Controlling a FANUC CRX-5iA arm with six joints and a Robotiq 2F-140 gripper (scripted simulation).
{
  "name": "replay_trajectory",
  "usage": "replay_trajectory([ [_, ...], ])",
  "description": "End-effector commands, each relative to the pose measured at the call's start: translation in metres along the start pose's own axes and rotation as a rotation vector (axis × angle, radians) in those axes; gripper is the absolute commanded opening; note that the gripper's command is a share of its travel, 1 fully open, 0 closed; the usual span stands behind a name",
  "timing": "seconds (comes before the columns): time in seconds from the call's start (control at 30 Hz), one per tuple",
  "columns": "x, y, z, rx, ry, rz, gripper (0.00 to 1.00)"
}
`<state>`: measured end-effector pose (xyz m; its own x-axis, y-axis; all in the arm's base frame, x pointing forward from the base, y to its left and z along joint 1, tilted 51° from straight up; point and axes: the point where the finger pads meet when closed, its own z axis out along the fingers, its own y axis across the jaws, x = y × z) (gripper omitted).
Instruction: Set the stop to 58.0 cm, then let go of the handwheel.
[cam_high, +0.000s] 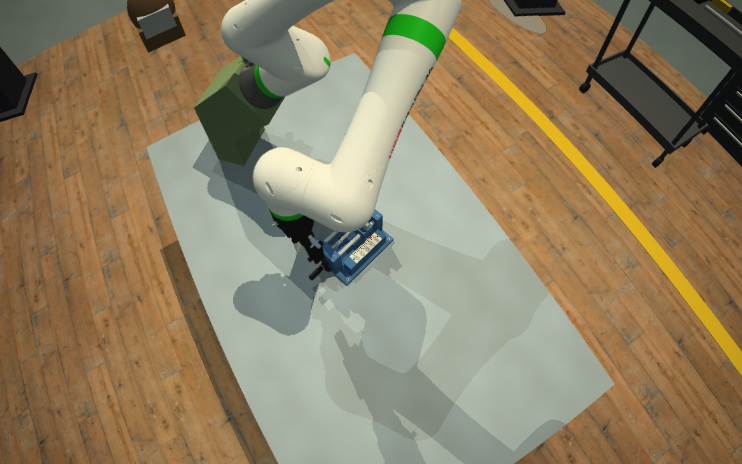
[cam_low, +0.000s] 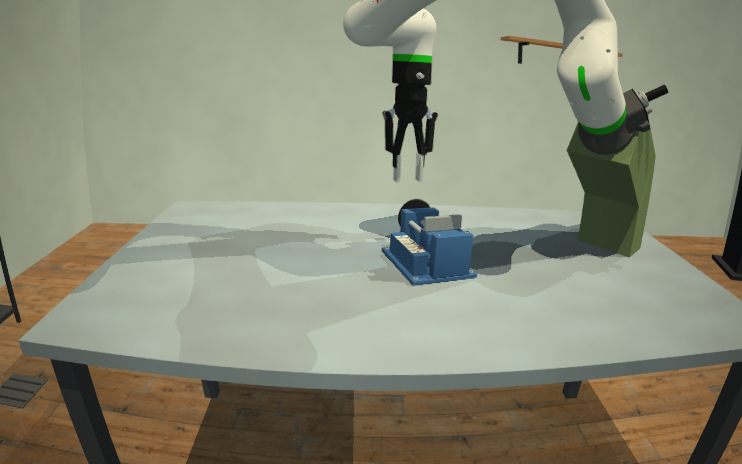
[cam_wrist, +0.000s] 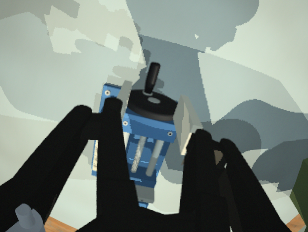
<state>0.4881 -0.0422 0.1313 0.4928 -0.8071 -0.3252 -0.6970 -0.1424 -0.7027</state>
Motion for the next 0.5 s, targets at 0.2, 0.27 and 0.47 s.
replay_trajectory([
  [0.2,0.000,0.000,0.054,0.000,0.000,0.000,0.33],
  [0.27,0.000,0.000,0.054,0.000,0.000,0.000,0.33],
  [0.47,0.000,0.000,0.054,0.000,0.000,0.000,0.33],
])
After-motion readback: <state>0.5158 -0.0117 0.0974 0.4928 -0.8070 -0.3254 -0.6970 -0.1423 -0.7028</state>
